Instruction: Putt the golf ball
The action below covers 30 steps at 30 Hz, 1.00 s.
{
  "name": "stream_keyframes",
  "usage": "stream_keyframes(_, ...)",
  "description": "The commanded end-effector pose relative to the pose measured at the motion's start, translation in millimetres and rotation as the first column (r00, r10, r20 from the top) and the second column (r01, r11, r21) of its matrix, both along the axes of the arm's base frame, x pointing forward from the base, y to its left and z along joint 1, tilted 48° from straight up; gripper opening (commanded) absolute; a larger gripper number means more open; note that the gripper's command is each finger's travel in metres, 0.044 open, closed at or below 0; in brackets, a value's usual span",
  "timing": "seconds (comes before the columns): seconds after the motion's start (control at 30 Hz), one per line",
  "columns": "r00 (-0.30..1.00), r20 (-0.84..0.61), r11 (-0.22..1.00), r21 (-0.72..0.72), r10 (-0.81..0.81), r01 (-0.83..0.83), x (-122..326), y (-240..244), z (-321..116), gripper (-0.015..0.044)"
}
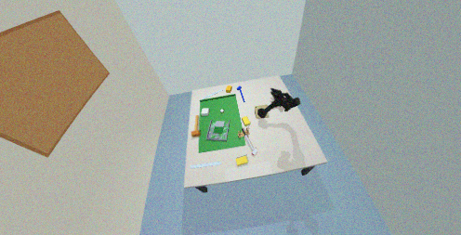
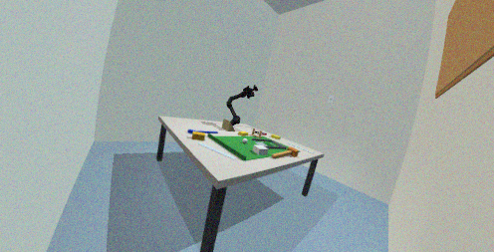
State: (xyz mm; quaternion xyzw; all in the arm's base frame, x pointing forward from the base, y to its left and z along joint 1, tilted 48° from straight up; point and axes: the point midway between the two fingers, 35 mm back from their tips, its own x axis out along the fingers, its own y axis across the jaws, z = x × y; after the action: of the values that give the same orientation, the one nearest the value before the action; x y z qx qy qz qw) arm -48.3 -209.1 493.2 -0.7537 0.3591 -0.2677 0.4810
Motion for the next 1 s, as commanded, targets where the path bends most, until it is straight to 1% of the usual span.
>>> stream_keyframes(0.0, 1.0, -0.001, 1.0, -0.007, 0.006, -0.006, 2, 2, 1, 0.0426)
stream_keyframes(0.03, 1.0, -0.003, 0.999, -0.026, 0.022, -0.022, 8, 7, 5, 0.044)
stream_keyframes(0.13, 0.992, -0.031, 0.984, -0.124, 0.126, -0.129, 45, 39, 19, 0.044)
stream_keyframes(0.23, 0.966, -0.088, 0.947, -0.195, 0.242, -0.255, 84, 74, 25, 0.044)
stream_keyframes(0.37, 0.904, -0.188, 0.879, -0.227, 0.384, -0.42, 133, 117, 19, 0.044)
stream_keyframes(0.47, 0.825, -0.277, 0.81, -0.2, 0.492, -0.551, 171, 150, 5, 0.044)
stream_keyframes(0.6, 0.68, -0.385, 0.708, -0.092, 0.624, -0.701, 214, 190, -27, 0.044)
stream_keyframes(0.73, 0.491, -0.455, 0.59, 0.1, 0.743, -0.801, 248, 227, -70, 0.044)
stream_keyframes(0.87, 0.285, -0.453, 0.462, 0.35, 0.845, -0.815, 270, 259, -118, 0.044)
stream_keyframes(0.97, 0.146, -0.395, 0.359, 0.546, 0.907, -0.757, 278, 279, -153, 0.044)
